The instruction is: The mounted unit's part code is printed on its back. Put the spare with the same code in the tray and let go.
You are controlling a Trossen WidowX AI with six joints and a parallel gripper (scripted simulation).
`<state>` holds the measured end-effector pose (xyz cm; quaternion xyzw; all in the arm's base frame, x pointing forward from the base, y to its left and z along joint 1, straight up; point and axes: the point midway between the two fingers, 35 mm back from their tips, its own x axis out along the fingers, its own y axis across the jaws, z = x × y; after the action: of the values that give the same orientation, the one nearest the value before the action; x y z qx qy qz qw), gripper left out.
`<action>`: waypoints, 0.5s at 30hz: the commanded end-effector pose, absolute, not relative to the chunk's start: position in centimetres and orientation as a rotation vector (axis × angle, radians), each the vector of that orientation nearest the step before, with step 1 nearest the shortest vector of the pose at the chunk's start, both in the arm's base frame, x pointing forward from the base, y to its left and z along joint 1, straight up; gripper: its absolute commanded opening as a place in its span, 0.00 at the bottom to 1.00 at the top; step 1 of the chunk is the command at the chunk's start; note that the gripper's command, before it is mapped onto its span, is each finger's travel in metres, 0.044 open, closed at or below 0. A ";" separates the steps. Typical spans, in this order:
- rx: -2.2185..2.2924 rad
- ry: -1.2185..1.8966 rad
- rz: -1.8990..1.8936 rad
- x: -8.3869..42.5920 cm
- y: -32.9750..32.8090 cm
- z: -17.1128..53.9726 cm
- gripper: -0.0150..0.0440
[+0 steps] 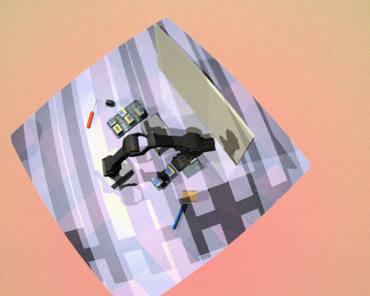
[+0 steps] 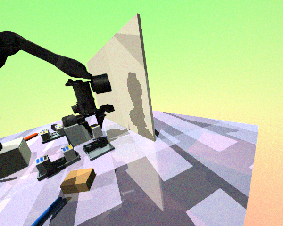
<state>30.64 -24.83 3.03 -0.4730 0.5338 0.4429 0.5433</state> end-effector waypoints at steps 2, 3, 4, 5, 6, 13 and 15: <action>-1.117 1.272 1.064 30.4 -24.7 2.1 0.25; -1.117 1.272 1.064 30.3 -24.7 2.0 0.25; -1.117 1.272 1.064 30.3 -24.7 1.9 0.25; -1.117 1.272 1.064 30.3 -24.7 1.8 0.25; -1.117 1.272 1.064 30.3 -24.6 1.7 0.25; -1.117 1.272 1.064 30.3 -24.6 1.0 0.25; -1.117 1.272 1.064 30.2 -24.6 0.8 0.25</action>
<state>30.54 -24.76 1.53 -0.4729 0.5338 0.4430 0.5432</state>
